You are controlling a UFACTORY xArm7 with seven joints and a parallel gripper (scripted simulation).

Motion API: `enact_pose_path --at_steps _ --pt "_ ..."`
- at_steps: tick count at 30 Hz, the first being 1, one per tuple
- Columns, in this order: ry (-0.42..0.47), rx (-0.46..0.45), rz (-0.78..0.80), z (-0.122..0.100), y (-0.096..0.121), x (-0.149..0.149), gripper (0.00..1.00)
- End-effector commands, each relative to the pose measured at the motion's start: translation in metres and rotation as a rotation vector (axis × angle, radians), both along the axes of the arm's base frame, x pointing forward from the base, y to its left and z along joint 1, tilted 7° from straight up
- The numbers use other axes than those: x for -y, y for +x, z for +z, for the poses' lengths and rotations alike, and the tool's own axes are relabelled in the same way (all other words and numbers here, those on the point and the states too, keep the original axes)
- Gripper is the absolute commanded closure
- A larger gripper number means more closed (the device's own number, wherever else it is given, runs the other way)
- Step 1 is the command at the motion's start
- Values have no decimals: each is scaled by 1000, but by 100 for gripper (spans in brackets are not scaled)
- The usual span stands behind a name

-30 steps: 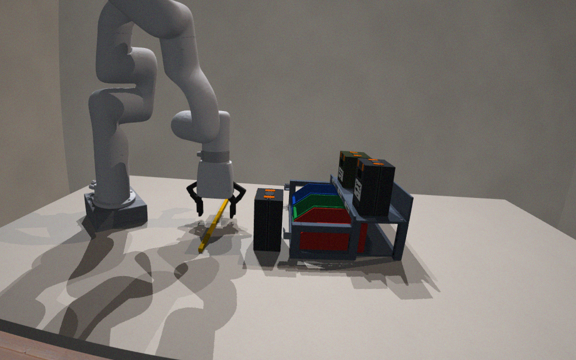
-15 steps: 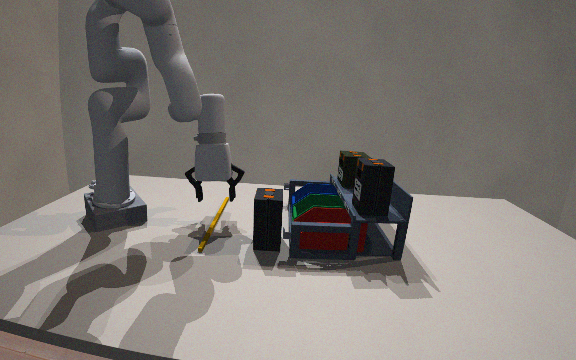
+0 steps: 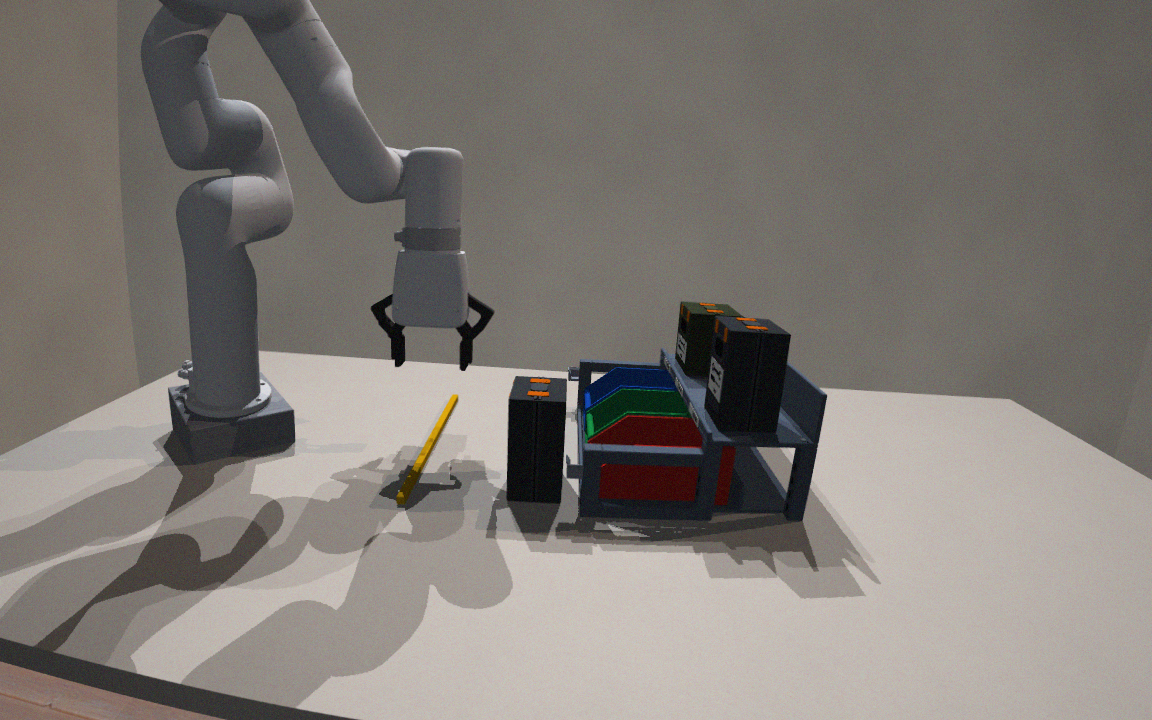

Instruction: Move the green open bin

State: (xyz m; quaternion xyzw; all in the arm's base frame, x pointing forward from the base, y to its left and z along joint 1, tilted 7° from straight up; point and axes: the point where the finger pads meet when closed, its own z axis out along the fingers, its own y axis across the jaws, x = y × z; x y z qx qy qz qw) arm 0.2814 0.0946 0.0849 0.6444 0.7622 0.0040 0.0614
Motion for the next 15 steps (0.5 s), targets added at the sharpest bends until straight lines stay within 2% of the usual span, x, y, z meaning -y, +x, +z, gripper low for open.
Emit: enact_pose_path --at_steps 1,6,15 --pt "3 0 2 2 1 0 0" --pt "3 1 2 33 -2 -2 0" --pt "3 1 2 33 -2 -2 0"
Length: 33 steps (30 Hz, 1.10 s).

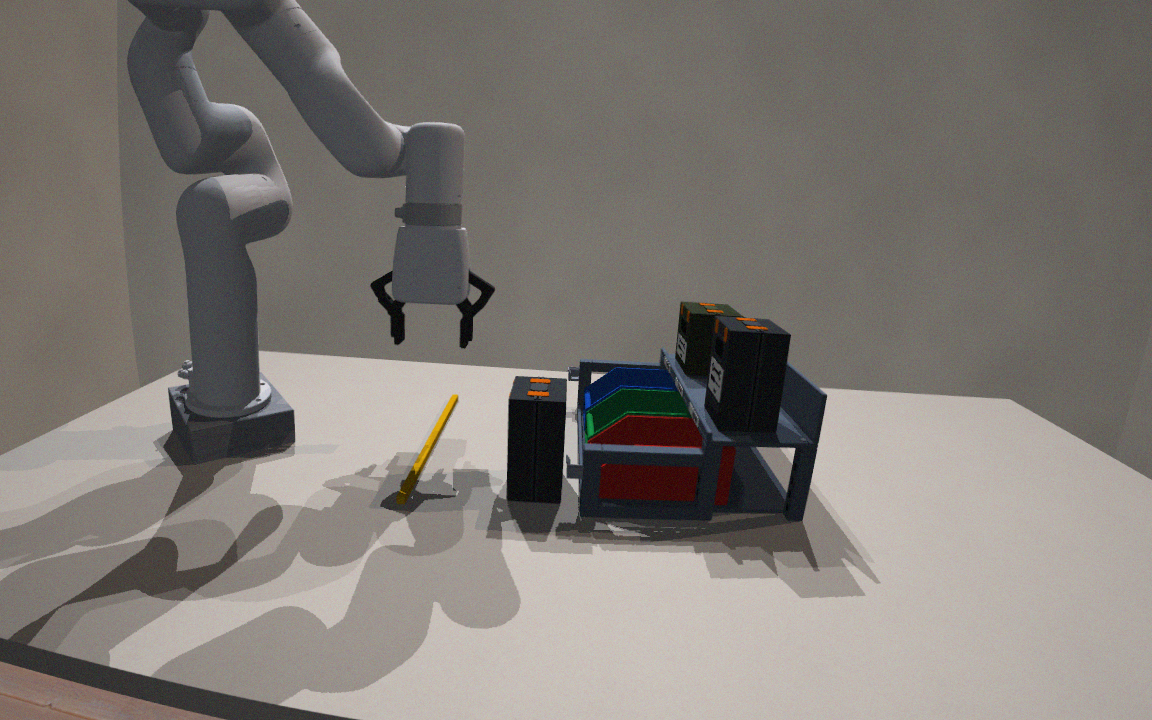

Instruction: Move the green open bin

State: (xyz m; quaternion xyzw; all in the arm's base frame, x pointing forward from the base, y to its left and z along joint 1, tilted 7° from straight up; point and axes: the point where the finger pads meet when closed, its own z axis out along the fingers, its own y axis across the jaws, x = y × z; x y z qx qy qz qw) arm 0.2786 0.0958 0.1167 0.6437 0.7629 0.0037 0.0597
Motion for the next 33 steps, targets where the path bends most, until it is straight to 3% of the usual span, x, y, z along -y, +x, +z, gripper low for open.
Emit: enact_pose_path --at_steps 1,33 --pt "1 4 1 2 1 -1 0" --pt "1 4 1 -13 3 0 0"
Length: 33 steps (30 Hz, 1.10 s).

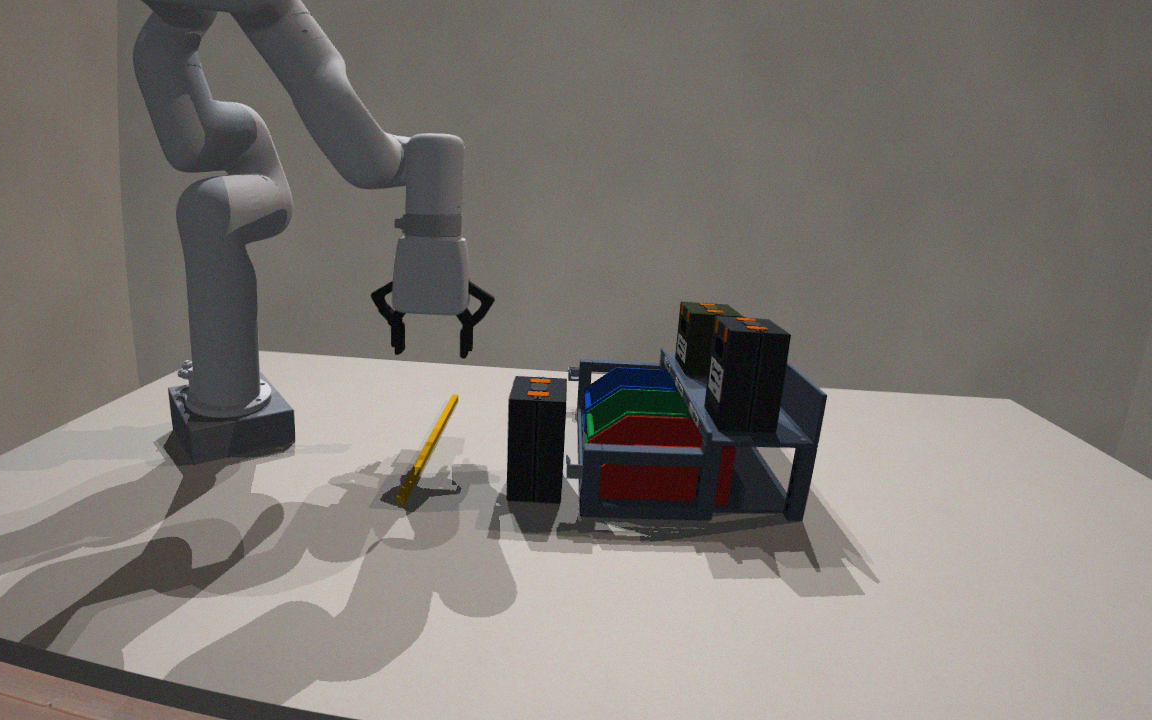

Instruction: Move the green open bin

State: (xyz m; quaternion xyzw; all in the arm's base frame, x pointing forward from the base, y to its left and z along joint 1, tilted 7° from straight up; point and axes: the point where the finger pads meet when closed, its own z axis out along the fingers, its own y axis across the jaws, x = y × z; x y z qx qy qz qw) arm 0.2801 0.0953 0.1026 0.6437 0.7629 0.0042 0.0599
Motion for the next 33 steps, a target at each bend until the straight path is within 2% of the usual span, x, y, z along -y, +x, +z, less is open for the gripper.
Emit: enact_pose_path --at_steps 1,21,26,33 --pt "1 3 0 1 1 -1 0" --pt "1 3 0 -2 1 0 0" --pt "0 6 0 2 50 -9 0" --pt "0 6 0 2 50 -9 0"
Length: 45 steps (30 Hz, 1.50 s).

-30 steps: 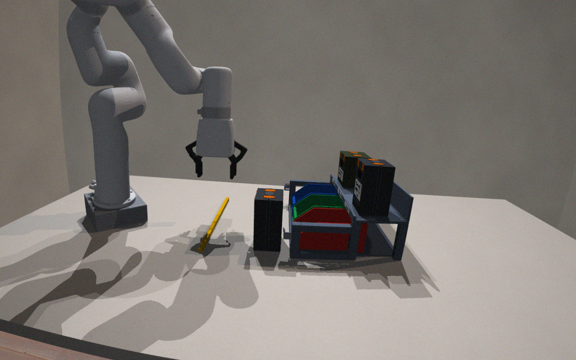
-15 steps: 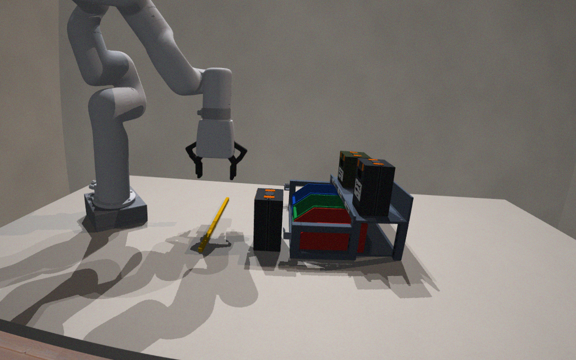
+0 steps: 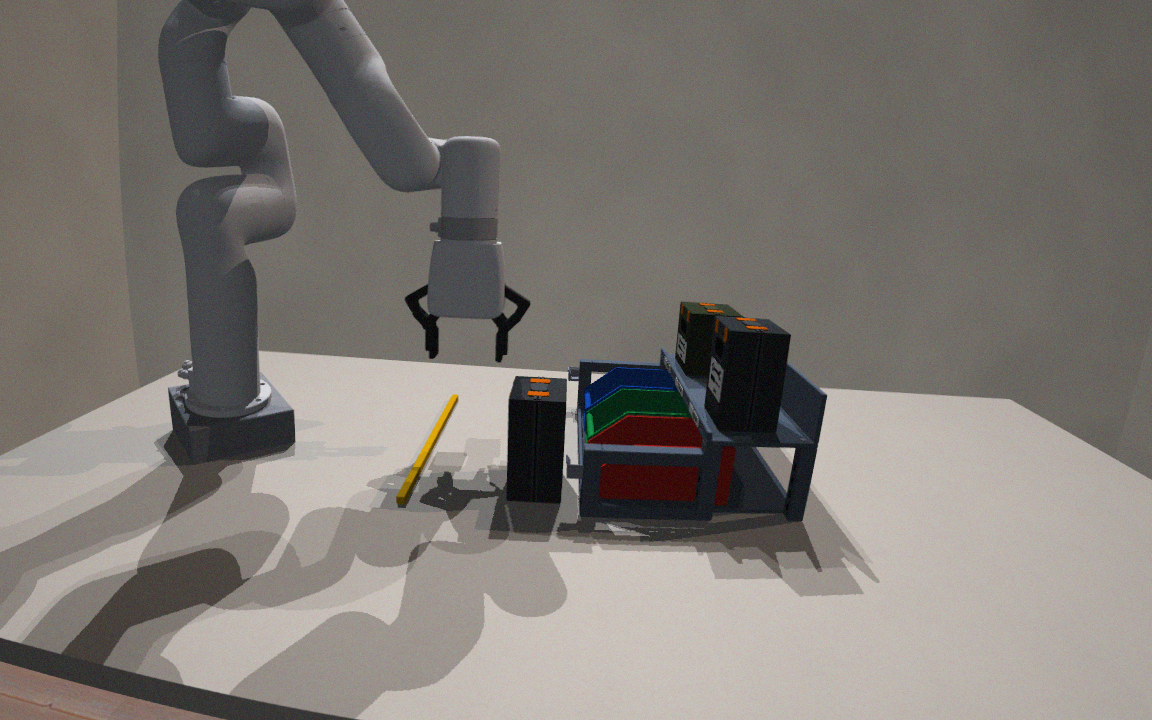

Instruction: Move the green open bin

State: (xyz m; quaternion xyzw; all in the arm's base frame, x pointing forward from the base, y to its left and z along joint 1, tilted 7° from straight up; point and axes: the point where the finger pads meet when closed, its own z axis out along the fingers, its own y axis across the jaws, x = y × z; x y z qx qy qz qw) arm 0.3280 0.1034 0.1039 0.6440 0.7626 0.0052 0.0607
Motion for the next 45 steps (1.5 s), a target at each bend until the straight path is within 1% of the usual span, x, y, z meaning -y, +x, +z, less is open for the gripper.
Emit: enact_pose_path --at_steps 1,5,10,22,27,39,44,45 --pt "-1 3 0 1 2 -1 0" --pt "-1 3 0 1 2 -1 0" --pt "-1 4 0 5 51 -9 0" --pt "-1 4 0 5 51 -9 0" --pt "-1 4 0 9 100 -18 0" --pt "-1 4 0 9 100 -18 0" --pt "-1 4 0 13 154 -27 0" --pt "-1 4 0 13 154 -27 0"
